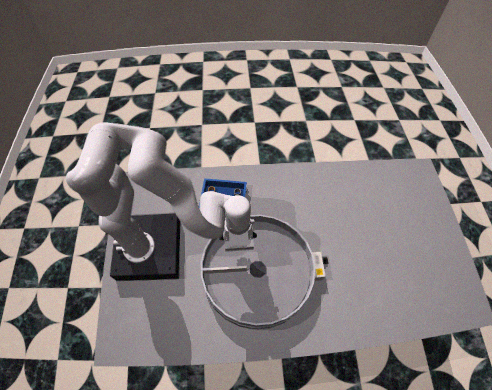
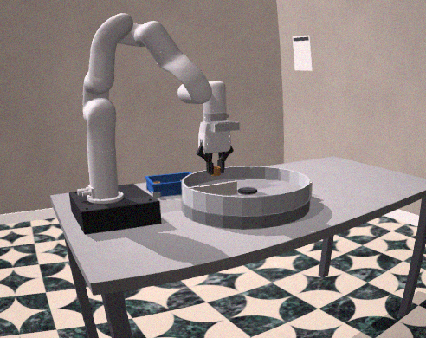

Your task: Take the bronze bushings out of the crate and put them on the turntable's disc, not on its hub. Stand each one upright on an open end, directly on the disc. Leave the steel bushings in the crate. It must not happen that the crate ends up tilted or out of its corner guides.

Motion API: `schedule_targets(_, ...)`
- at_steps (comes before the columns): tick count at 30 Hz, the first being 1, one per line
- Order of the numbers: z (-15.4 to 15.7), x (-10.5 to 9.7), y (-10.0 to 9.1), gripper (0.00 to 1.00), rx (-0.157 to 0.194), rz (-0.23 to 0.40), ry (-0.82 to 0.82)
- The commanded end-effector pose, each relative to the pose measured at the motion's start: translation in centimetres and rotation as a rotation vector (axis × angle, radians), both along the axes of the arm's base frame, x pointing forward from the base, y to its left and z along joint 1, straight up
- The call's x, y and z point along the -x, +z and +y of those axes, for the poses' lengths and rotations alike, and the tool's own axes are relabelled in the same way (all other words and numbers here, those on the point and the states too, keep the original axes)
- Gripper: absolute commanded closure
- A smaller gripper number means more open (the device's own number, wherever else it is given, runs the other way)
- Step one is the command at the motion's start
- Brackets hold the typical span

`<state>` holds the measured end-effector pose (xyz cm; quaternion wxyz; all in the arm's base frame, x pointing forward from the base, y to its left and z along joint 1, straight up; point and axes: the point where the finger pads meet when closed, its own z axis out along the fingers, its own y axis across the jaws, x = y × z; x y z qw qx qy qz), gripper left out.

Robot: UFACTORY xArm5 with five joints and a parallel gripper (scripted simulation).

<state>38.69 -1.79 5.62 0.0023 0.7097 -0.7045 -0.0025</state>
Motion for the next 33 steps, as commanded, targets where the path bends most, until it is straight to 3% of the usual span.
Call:
schedule_targets(1, 0.0, -0.1, 0.1, 1.0, 0.0, -0.004, 0.0)
schedule_targets(17, 0.0, -0.1, -0.8, 1.0, 0.0, -0.004, 0.0)
schedule_targets(33, 0.0, -0.1, -3.3, 1.0, 0.0, -0.004, 0.0)
